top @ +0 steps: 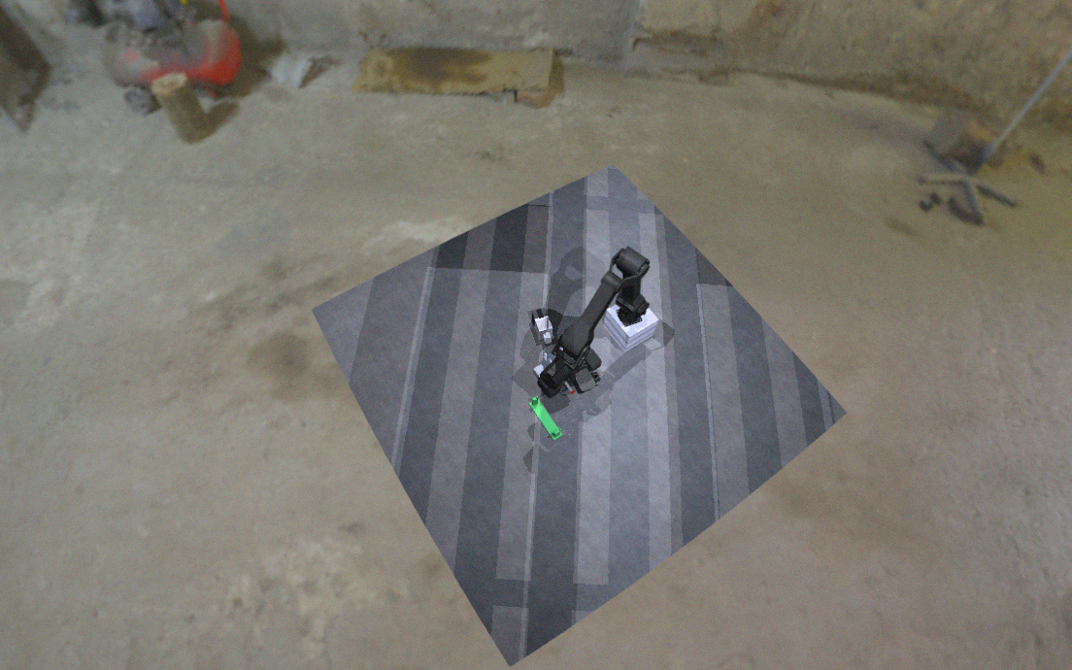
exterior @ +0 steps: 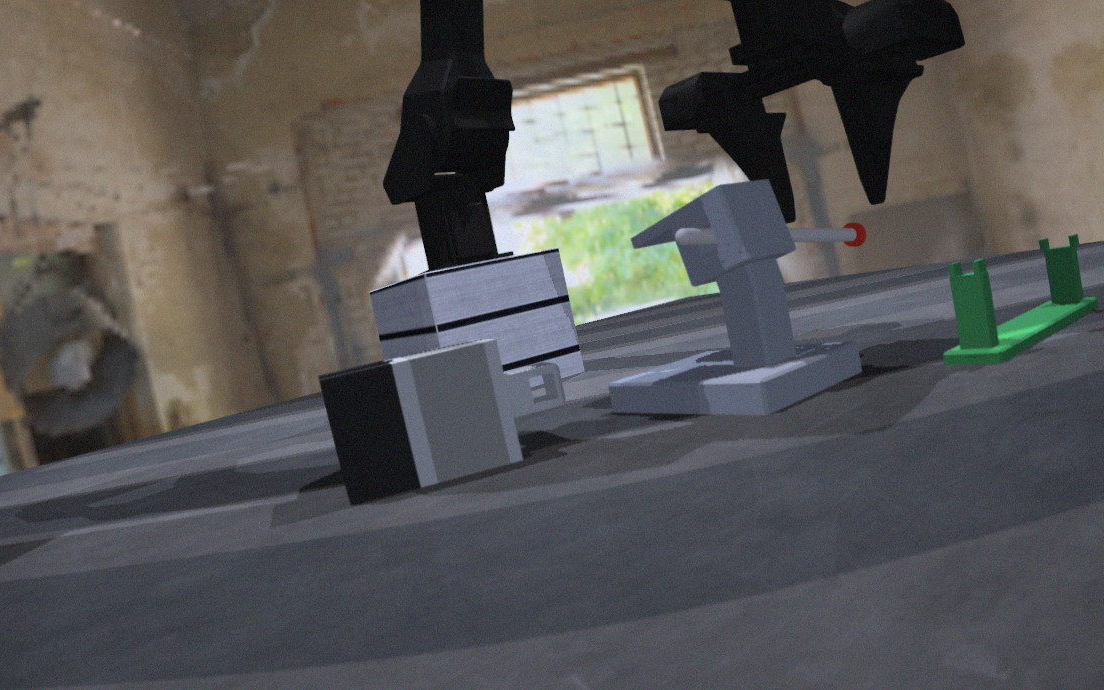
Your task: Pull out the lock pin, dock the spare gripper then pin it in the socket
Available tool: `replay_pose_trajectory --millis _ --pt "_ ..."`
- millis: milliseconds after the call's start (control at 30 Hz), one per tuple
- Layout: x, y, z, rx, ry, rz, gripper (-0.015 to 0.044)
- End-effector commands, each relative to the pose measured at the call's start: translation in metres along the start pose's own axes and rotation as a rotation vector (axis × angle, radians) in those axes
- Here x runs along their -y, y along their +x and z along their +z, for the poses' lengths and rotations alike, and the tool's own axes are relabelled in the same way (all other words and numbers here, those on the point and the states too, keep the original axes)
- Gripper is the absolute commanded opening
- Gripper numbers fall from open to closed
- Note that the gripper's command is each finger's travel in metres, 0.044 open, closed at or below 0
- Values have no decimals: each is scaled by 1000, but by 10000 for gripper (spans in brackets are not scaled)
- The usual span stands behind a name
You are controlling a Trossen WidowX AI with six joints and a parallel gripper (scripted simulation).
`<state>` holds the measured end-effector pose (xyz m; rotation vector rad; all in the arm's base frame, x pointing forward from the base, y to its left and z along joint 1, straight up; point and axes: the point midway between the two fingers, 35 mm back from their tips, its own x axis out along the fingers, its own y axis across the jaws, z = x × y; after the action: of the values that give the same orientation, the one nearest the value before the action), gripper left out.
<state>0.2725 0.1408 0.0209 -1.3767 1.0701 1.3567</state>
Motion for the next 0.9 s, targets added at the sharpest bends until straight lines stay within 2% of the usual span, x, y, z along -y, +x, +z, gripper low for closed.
replay_pose_trajectory --millis 0,867 --pt "-2 8 0 4 6 8 300" --pt "-3 41 0 4 6 8 300"
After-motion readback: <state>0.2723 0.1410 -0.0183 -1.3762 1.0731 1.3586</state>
